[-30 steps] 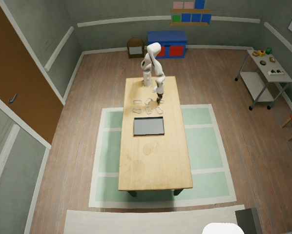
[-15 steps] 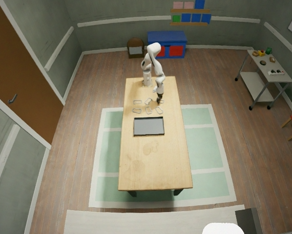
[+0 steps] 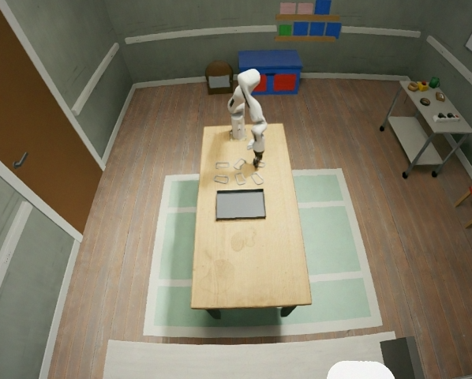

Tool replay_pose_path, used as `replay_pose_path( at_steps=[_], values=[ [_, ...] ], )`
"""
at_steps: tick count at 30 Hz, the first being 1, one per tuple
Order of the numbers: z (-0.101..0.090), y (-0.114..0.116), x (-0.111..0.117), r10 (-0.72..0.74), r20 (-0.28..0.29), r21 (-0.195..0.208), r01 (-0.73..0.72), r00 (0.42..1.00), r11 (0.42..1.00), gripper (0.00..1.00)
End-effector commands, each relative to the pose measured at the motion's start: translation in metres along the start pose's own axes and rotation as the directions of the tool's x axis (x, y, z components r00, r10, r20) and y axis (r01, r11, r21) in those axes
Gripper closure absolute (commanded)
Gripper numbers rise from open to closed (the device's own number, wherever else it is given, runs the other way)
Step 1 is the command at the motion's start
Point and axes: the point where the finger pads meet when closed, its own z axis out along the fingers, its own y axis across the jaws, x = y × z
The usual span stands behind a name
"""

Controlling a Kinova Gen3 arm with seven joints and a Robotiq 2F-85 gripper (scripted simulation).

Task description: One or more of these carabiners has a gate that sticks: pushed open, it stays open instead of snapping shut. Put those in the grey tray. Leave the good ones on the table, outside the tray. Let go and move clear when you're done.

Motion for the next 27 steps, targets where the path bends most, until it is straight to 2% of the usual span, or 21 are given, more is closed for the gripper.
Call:
replay_pose_path(
  at_steps=[1,13,14,17,20,27],
  values=[
    [0.000,0.000,0.000,0.000,0.001,0.001,0.000,1.000,1.000,0.00],
    [0.000,0.000,0.000,0.000,0.001,0.001,0.000,1.000,1.000,0.00],
    [-0.070,-0.003,0.000,0.000,0.001,0.001,0.000,1.000,1.000,0.00],
    [-0.072,-0.003,0.000,0.000,0.001,0.001,0.000,1.000,1.000,0.00],
    [-0.081,-0.004,0.000,0.000,0.001,0.001,0.000,1.000,1.000,0.00],
    [-0.081,-0.004,0.000,0.000,0.001,0.001,0.000,1.000,1.000,0.00]
  ],
)
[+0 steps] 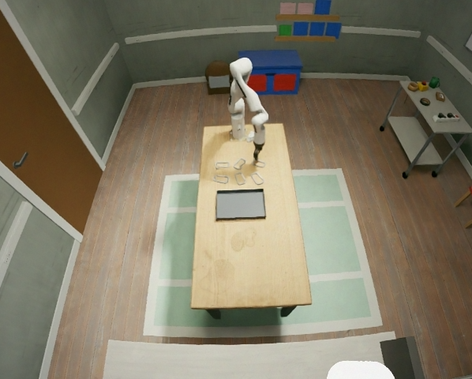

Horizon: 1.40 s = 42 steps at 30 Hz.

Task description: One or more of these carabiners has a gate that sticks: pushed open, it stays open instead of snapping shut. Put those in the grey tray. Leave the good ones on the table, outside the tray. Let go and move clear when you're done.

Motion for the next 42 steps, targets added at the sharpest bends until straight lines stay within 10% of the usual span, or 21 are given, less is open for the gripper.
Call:
replay_pose_path(
  at_steps=[1,37,38,42],
  values=[
    [-0.016,-0.014,-0.004,0.021,0.029,0.022,-0.022,0.999,1.000,0.00],
    [-0.017,-0.015,-0.004,0.027,0.021,0.014,-0.027,0.999,1.000,0.00],
    [-0.021,-0.058,0.037,0.007,0.021,0.015,-0.007,1.000,1.000,0.00],
    [-0.021,-0.058,0.037,0.007,0.021,0.015,-0.007,1.000,1.000,0.00]
  ],
)
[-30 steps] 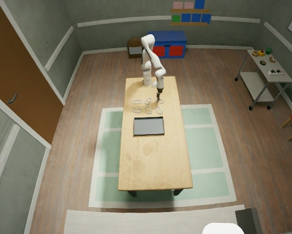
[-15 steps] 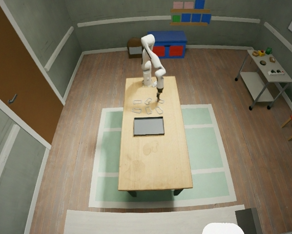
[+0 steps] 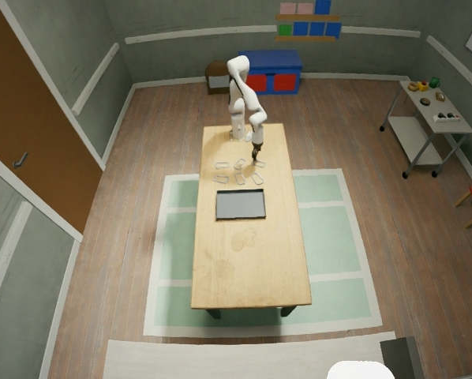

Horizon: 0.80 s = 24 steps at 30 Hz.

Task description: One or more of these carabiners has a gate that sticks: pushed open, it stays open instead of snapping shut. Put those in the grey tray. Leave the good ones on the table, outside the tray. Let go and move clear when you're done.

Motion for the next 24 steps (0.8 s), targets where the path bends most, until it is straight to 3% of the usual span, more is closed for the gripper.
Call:
replay_pose_path(
  at_steps=[1,12,13,24],
  values=[
    [-0.004,-0.038,0.034,0.006,0.005,-0.003,-0.006,1.000,1.000,0.00],
    [-0.004,-0.038,0.034,0.006,0.005,-0.003,-0.006,1.000,1.000,0.00],
    [-0.008,-0.079,0.071,-0.023,0.005,-0.002,0.023,1.000,1.000,0.00],
    [-0.008,-0.079,0.071,-0.023,0.005,-0.002,0.023,1.000,1.000,0.00]
  ],
)
